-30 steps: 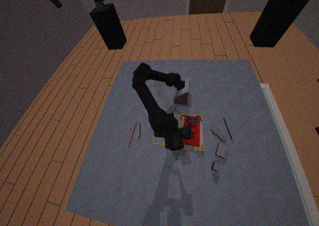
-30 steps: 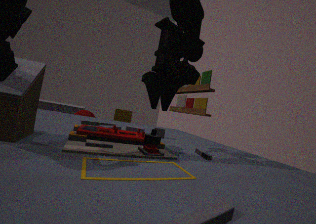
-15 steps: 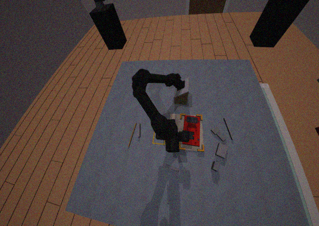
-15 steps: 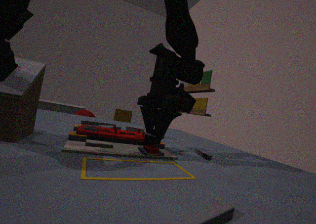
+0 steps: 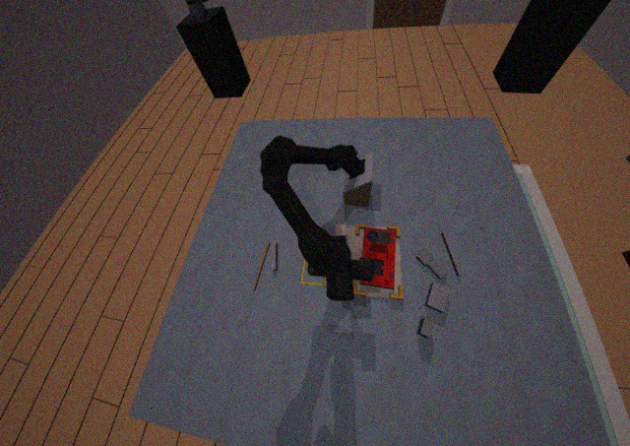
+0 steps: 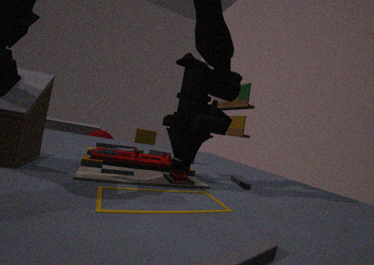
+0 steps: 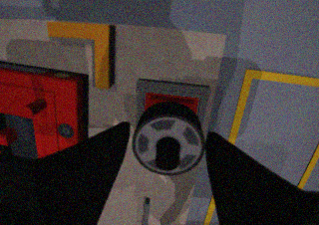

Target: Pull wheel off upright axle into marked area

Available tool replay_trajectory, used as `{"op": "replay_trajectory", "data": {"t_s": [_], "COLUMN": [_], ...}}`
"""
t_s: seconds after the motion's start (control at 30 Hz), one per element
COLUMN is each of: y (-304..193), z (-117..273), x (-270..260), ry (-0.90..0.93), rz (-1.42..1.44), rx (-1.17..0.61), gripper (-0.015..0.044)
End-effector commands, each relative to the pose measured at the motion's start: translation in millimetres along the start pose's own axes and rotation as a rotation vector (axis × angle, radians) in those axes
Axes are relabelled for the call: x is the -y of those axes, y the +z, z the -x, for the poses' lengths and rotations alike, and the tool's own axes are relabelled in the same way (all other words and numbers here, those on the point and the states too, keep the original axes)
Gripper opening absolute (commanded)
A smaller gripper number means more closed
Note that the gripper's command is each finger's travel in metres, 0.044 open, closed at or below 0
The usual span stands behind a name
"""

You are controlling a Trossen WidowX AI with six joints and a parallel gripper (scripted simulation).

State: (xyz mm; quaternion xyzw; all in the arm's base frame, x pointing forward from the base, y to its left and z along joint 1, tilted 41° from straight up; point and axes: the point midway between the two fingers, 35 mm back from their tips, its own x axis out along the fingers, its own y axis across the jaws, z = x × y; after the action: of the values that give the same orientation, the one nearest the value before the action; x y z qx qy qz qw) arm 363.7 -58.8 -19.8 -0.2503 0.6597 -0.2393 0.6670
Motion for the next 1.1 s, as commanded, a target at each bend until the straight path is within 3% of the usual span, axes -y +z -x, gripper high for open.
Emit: {"op": "replay_trajectory", "data": {"t_s": [0.0, 0.17, 0.37, 1.07], "y": [0.1, 0.1, 0.2, 0.5], "z": [0.1, 0.1, 1.2, 8.0], "x": [0.0, 0.0, -0.1, -0.3], "ry": [0.0, 0.0, 0.0, 0.0], "rz": [0.0, 0.0, 0.0, 0.002], "rx": [0.0, 0.0, 0.0, -0.001], "gripper": [0.0175, 0.0142, 0.0, 0.0]}}
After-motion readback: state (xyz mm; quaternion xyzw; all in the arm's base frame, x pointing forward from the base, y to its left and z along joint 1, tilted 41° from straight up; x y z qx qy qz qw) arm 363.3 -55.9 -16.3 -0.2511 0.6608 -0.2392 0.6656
